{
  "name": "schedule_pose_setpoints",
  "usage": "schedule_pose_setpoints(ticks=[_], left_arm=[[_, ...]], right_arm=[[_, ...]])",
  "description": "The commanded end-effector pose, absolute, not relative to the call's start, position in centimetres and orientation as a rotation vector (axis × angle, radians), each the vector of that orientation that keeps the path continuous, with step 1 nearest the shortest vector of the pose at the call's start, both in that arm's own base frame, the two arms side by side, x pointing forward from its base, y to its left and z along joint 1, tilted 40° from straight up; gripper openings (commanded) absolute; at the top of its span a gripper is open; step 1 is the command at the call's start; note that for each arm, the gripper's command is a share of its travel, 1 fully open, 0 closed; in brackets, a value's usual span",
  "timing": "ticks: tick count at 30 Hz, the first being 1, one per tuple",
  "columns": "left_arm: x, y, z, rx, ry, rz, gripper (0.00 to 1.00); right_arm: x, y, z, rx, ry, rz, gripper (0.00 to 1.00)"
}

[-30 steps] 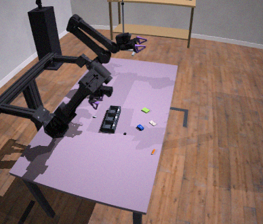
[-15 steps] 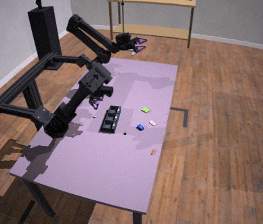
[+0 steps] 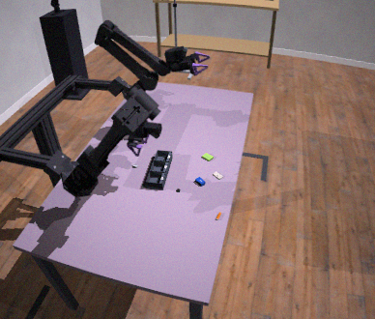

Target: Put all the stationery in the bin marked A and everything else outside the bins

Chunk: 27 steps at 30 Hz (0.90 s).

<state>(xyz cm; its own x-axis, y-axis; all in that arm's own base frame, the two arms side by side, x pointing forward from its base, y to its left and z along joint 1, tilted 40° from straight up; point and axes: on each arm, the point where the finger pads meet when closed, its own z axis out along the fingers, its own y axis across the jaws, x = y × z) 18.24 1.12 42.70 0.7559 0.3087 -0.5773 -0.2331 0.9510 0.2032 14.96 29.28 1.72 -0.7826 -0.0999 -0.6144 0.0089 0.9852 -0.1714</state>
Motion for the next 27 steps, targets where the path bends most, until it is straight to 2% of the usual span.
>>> schedule_pose_setpoints(ticks=[1,13,27], left_arm=[[17.5,1.1,43.6,0.120,0.615,0.303,1.00],[17.5,1.1,43.6,0.120,0.615,0.303,1.00],[17.5,1.1,43.6,0.120,0.615,0.303,1.00]], right_arm=[[15.8,31.1,2.4,-0.041,2.456,-0.175,1.00],[15.2,30.4,2.2,-0.056,2.458,-0.188,1.00],[23.5,34.7,-1.7,-0.179,2.456,-0.237,1.00]])
